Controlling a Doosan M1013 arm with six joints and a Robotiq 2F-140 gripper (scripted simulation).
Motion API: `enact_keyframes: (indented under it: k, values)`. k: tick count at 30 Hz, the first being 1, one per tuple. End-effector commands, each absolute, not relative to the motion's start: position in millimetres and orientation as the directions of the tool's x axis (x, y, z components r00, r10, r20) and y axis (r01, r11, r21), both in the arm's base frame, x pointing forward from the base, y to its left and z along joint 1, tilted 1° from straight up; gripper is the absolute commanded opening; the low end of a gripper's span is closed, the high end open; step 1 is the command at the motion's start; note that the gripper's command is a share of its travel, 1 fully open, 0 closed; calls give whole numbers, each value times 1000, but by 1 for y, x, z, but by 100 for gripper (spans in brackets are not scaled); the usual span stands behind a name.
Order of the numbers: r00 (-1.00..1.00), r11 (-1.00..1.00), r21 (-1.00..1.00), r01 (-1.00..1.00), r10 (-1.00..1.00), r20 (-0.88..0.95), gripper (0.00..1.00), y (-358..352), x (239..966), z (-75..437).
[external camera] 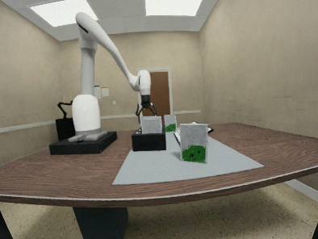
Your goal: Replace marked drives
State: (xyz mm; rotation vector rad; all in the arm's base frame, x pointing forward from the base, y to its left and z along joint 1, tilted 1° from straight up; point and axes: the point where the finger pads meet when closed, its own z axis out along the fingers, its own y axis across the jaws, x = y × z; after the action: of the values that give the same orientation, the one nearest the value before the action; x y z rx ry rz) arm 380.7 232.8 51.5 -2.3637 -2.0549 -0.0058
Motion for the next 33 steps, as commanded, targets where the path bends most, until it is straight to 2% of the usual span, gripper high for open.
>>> enact_keyframes:
  k: [1, 24, 33]
  values:
    - [139, -139, -4, 990, 990, 10, 89, 233, 381, 52]
    - [139, -139, -4, 990, 990, 10, 89, 233, 381, 53]
    - [139, -139, -4, 990, 990, 10, 89, 233, 381, 68]
